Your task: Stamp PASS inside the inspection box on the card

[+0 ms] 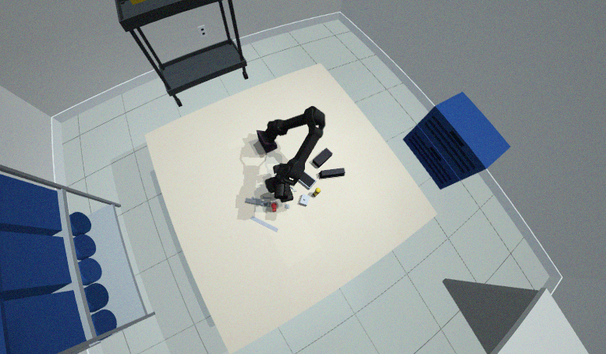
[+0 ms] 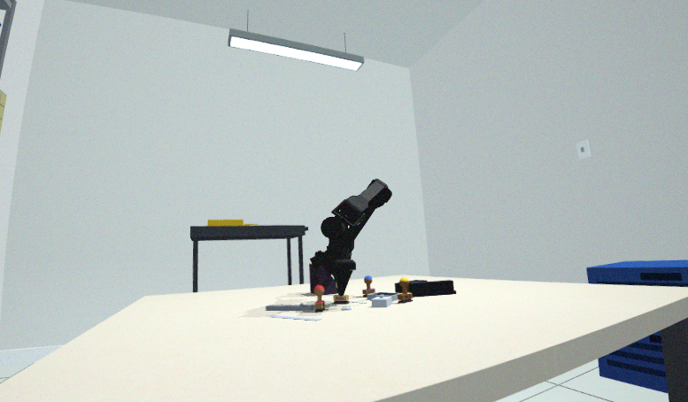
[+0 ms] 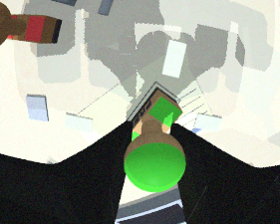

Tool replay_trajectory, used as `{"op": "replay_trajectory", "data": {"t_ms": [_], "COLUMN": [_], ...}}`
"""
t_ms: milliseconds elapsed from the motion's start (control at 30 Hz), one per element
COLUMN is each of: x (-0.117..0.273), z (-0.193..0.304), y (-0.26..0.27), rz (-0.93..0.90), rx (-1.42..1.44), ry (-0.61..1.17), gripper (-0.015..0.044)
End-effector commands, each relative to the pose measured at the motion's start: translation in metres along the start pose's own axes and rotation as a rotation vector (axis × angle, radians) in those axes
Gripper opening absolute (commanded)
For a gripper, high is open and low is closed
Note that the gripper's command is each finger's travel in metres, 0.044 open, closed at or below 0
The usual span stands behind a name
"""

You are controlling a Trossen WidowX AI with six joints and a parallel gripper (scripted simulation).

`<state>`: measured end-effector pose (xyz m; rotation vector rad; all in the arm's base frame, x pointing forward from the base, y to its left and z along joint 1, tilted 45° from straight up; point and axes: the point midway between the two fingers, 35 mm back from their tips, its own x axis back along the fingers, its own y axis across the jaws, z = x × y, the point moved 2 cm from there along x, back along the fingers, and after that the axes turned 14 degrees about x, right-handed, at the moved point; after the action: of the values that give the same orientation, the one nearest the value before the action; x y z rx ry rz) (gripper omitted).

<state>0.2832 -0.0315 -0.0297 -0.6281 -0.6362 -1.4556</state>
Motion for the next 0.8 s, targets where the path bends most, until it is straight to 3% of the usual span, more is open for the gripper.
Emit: {"op": "replay_trajectory", "data": {"t_ms": [0, 767], "x": [0.003, 0.02], "z": [0.0, -0.001], "y": [0.0, 0.001], "rz": [-0.001, -0.001], "rx": [0.002, 0.001], "ry": [0.002, 0.0], "gripper": [0.0, 0.0]}}
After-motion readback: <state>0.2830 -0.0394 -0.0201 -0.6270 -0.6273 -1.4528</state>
